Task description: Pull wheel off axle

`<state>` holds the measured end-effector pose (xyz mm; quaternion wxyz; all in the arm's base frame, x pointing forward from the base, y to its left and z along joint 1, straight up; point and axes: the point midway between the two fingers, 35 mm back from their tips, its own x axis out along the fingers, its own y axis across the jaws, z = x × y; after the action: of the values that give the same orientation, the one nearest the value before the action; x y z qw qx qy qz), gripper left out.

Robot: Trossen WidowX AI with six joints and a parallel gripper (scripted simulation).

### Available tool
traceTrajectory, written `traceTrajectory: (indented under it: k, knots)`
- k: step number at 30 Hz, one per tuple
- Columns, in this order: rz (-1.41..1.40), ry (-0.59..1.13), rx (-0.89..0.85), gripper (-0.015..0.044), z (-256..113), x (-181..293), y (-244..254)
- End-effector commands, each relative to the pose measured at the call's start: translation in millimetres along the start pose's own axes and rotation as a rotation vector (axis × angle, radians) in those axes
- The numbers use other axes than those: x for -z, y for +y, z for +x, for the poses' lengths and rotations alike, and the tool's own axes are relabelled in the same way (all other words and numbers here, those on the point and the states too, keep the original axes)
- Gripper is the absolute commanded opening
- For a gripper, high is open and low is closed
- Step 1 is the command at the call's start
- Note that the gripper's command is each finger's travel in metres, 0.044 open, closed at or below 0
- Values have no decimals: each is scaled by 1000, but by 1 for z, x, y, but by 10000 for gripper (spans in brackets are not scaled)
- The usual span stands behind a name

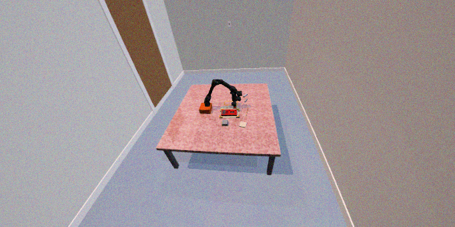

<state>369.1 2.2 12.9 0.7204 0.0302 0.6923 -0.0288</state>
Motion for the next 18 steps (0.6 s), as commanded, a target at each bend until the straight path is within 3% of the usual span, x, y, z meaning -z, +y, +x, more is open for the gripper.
traceTrajectory:
  k: [1, 4, 18]
  knots:
    - [0, 1, 0, 63, 0, 0, 0]
    - [0, 1, 0, 0, -1, 0, 0]
    - [0, 1, 0, 0, -6, 0, 0]
